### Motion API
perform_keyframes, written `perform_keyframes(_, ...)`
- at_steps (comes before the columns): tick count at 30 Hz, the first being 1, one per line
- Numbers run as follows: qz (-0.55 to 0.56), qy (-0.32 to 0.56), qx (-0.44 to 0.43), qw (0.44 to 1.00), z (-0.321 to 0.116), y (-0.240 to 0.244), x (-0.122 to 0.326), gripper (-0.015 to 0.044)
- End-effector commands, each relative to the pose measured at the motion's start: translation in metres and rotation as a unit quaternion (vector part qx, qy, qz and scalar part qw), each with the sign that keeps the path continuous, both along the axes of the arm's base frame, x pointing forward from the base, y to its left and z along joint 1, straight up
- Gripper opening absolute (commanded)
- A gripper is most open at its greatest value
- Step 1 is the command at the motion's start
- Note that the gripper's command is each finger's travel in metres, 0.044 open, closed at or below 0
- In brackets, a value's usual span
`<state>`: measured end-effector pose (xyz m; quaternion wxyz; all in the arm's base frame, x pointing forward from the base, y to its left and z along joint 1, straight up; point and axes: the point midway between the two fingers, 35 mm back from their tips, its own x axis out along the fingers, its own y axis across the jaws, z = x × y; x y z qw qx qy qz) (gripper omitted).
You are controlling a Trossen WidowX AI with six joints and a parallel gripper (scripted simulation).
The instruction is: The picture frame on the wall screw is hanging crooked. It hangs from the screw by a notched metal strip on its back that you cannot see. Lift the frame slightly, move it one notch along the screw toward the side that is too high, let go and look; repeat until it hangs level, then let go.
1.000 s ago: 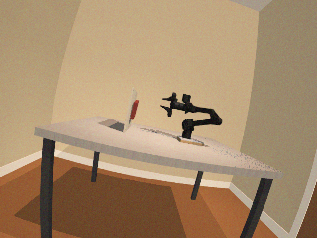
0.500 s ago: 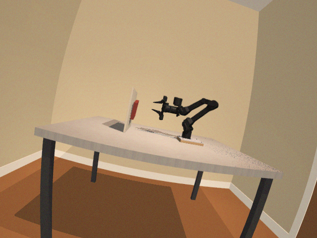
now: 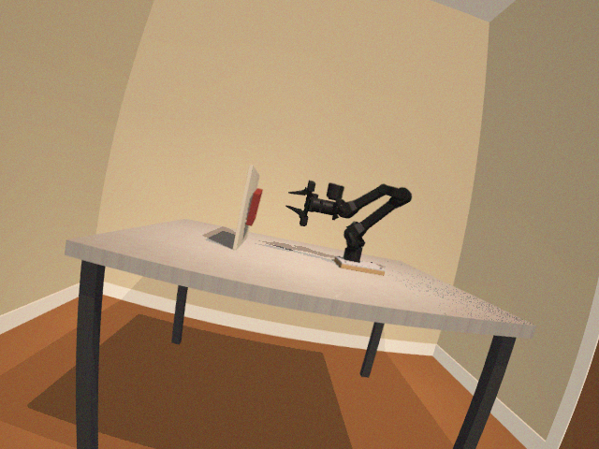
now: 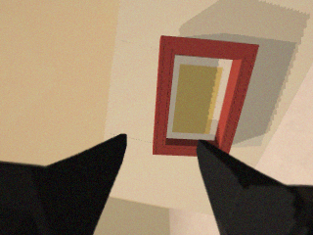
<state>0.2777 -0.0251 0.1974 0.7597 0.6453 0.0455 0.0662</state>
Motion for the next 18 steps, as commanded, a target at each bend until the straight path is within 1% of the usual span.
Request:
perform_keyframes(1,-0.001,0.000,0.002,1.000,0.002,0.000,0.006,0.0260)
perform_keyframes(11,-0.001,-0.003,0.003,1.000,0.003,0.011,0.073,0.0260)
perform_keyframes(18,-0.001,-0.003,0.003,1.000,0.002,0.012,0.078,0.0260)
